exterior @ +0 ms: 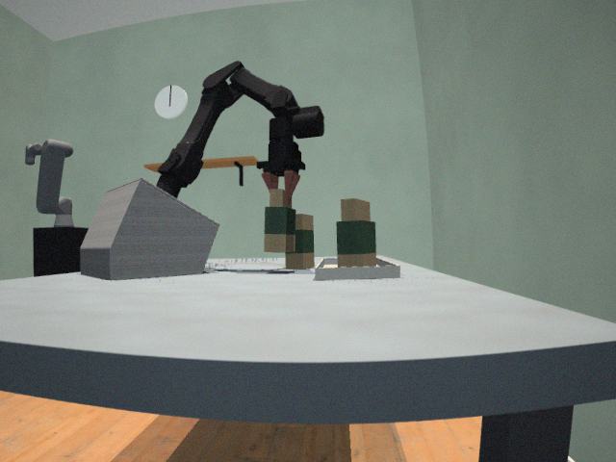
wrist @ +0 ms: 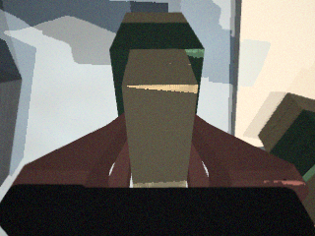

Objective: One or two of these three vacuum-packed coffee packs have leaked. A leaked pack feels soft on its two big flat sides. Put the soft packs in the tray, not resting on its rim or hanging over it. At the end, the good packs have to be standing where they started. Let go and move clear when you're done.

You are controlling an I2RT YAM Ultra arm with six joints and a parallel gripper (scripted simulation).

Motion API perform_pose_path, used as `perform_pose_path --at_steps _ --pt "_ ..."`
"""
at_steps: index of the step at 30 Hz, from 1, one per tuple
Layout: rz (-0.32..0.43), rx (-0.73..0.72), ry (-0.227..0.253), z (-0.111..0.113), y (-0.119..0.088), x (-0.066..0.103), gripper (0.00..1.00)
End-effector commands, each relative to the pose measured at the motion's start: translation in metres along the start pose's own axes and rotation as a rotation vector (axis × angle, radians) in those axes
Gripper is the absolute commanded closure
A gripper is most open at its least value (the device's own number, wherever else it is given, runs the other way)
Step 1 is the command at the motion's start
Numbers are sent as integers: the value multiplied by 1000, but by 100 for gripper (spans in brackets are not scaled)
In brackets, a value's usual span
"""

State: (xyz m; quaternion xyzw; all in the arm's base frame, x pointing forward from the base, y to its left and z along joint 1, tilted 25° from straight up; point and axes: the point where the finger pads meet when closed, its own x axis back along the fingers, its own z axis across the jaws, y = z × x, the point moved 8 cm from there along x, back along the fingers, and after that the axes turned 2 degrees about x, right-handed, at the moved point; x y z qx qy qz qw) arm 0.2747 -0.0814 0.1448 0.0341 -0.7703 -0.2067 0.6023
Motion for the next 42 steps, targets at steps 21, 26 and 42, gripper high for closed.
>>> perform_pose_path --at_steps 21,26,42 --pt "-14 -1 -13 -64 11 8 75" --pt "-10 -1 -14 -92 15 8 75" --pt "-12 -6 -17 -152 21 10 75"
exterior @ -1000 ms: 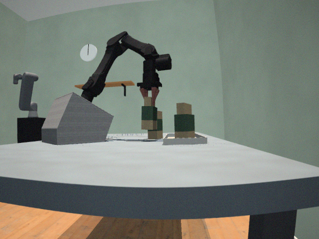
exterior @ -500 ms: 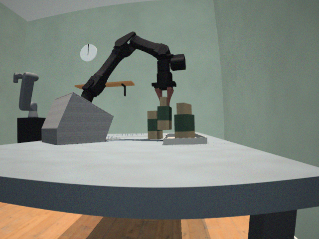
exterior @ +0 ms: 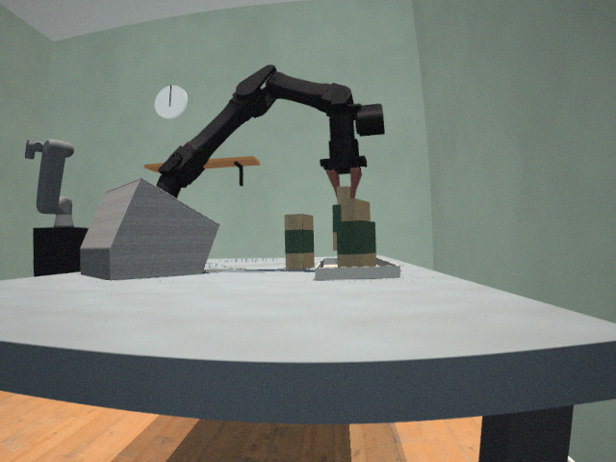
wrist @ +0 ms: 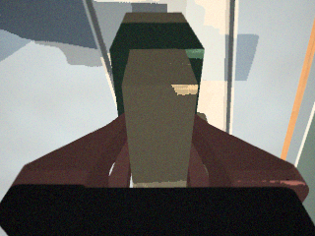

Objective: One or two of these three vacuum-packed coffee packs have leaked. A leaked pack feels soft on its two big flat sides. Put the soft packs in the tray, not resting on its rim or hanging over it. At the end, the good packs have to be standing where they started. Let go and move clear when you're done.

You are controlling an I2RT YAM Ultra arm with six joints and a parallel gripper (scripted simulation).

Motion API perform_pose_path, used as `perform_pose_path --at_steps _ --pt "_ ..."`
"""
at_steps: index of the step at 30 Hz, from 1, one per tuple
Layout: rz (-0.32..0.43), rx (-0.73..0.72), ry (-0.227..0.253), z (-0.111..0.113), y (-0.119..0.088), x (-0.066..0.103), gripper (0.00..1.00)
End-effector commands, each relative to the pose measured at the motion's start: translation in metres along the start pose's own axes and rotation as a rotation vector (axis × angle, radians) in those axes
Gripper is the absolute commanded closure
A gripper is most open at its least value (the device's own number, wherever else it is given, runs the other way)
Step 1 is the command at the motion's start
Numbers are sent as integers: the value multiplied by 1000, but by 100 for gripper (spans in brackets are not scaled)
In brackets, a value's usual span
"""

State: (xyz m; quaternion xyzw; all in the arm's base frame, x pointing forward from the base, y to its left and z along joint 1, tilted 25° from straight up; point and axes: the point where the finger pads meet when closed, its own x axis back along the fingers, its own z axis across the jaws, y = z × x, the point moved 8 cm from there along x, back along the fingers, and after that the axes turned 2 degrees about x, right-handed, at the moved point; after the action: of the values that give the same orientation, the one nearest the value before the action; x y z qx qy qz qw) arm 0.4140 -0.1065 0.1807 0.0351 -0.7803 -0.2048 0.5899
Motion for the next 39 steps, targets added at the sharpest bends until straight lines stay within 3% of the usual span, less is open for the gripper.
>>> perform_pose_path --at_steps 1,8,31,37,39 --pt "-6 -18 12 -10 3 8 75" --pt "-6 -15 13 -21 5 7 75" --pt "-5 -15 0 -24 4 13 75" --pt "-6 -7 -3 -26 5 1 75" --pt "-7 -20 29 -19 3 -9 75"
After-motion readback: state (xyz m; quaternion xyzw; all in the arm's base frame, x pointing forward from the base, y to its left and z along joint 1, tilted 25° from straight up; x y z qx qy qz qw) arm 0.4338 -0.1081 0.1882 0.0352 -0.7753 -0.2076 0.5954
